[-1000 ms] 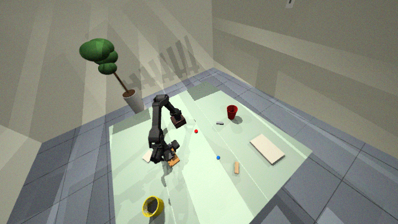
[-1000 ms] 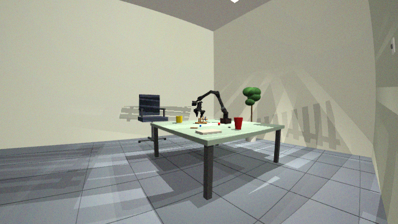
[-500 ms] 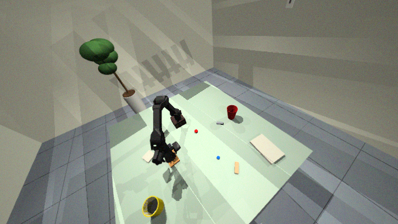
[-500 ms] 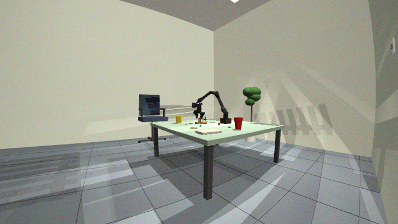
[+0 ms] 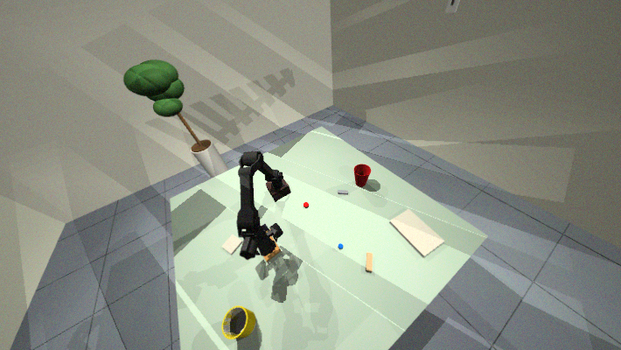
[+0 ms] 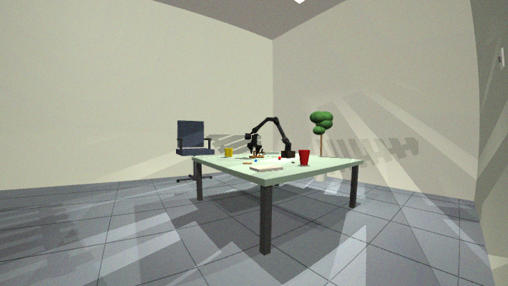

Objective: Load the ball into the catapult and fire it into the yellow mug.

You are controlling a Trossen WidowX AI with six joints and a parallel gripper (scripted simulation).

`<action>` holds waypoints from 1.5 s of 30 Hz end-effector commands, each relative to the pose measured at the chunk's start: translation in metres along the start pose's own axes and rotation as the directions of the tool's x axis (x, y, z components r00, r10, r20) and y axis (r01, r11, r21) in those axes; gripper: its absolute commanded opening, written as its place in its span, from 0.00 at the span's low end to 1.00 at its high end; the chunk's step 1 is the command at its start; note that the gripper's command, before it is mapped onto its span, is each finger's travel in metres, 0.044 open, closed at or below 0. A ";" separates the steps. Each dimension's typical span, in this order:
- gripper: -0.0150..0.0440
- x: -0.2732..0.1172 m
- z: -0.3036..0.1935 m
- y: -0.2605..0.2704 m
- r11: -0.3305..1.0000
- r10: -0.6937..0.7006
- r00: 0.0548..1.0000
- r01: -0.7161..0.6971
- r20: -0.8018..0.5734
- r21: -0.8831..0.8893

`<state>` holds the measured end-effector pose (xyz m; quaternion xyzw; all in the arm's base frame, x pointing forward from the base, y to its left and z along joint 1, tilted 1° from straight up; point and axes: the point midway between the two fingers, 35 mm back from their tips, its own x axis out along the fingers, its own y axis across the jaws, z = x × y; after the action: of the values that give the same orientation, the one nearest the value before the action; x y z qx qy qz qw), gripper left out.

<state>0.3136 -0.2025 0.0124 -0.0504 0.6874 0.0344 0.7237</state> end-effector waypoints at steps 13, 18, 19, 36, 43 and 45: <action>0.78 0.004 -0.001 0.001 1.000 0.004 1.000 -0.004 -0.005 0.000; 0.56 0.004 -0.001 0.001 1.000 0.004 1.000 -0.004 -0.005 0.000; 0.51 0.004 -0.001 0.001 1.000 0.004 1.000 -0.004 -0.005 0.000; 0.25 -0.046 0.000 0.001 1.000 0.006 1.000 -0.005 -0.005 0.023; 0.25 -0.045 -0.001 0.000 0.969 0.006 1.000 -0.004 -0.008 0.249; 0.25 -0.045 -0.001 0.000 0.949 0.006 1.000 -0.003 -0.009 0.314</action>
<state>0.3092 -0.2002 0.0527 0.0335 0.6938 -0.0370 0.7184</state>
